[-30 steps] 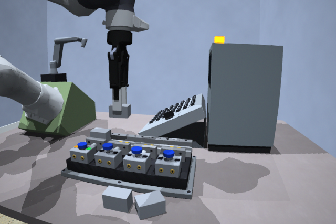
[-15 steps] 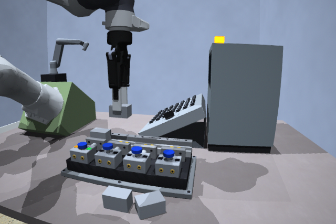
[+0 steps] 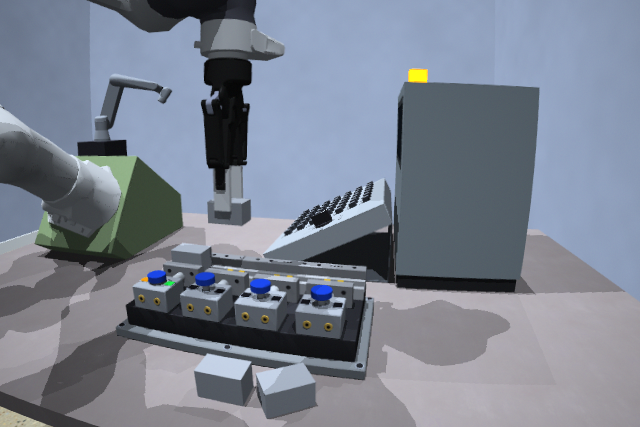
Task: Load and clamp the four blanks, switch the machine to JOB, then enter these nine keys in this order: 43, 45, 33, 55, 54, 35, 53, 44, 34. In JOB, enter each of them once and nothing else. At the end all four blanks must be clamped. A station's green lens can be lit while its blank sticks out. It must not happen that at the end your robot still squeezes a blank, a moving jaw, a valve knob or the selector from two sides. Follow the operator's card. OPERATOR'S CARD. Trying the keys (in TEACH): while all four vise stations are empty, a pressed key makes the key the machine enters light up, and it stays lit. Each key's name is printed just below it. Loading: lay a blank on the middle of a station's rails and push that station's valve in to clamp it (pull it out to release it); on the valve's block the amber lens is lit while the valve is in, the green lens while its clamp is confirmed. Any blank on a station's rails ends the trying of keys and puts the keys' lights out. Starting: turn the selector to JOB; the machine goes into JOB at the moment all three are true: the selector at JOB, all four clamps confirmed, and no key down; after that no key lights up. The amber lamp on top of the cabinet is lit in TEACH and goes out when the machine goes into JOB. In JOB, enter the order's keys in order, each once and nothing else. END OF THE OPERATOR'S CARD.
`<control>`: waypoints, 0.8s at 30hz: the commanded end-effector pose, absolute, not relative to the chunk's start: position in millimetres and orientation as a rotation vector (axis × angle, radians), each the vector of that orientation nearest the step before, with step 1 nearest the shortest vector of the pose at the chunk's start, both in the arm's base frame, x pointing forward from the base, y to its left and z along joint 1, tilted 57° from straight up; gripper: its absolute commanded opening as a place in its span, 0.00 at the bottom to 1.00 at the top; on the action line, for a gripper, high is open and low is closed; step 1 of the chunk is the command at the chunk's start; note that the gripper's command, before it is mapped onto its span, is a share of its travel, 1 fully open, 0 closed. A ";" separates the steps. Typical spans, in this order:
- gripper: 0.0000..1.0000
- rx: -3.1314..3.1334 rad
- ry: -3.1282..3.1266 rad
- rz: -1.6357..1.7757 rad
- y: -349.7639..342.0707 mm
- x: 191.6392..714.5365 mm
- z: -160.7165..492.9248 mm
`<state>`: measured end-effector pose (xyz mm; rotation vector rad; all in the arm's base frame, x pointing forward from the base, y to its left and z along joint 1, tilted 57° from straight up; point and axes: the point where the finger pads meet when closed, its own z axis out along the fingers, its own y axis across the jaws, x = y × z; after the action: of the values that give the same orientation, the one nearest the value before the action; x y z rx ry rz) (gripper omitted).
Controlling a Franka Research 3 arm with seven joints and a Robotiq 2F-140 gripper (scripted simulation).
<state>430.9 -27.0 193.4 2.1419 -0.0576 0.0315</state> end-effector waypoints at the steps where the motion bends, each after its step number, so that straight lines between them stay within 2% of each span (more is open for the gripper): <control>1: 0.00 2.145 -0.064 0.046 -24.2 432.6 193.8; 24: 0.00 2.145 -0.074 0.052 -20.6 435.4 194.6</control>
<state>434.4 -24.6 194.7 2.1418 -0.0731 0.0443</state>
